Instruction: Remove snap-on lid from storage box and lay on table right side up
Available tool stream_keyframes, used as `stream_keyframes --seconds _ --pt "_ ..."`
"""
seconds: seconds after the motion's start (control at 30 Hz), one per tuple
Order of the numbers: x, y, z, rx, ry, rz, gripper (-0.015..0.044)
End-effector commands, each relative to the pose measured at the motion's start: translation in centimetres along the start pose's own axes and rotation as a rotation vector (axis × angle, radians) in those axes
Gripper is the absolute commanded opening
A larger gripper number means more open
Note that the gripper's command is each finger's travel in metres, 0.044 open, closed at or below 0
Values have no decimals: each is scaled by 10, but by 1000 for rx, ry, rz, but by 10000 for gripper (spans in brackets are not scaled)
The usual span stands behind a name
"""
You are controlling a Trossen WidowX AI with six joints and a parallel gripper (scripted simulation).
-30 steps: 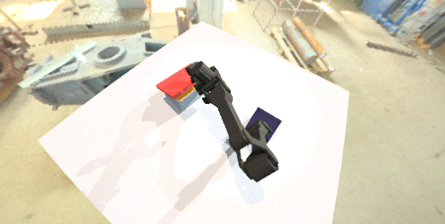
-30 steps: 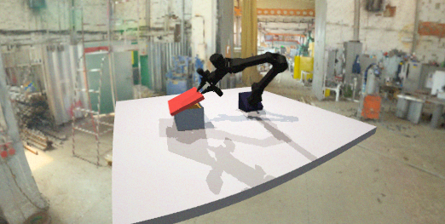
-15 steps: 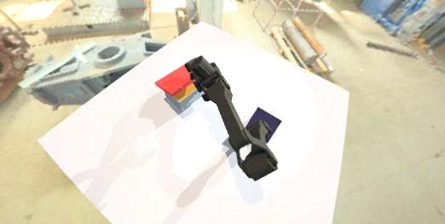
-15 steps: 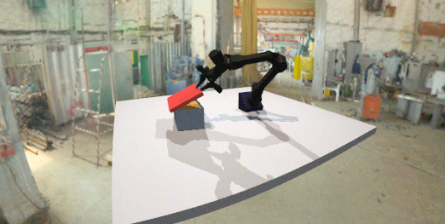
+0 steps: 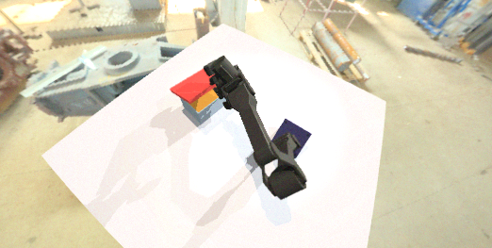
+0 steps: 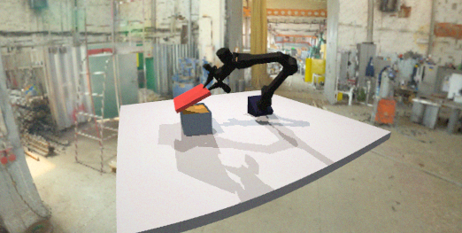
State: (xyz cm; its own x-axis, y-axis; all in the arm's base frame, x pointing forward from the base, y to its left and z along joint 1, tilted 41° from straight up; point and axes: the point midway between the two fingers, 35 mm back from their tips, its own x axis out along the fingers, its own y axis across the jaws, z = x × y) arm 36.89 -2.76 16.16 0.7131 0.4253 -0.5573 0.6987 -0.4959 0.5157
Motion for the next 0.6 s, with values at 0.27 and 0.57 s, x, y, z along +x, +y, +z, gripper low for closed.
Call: stream_keyframes --seconds 0.27,0.57 --pt "-12 16 -1 -8 2 7 0" --pt "-19 25 -1 -8 1 7 0"
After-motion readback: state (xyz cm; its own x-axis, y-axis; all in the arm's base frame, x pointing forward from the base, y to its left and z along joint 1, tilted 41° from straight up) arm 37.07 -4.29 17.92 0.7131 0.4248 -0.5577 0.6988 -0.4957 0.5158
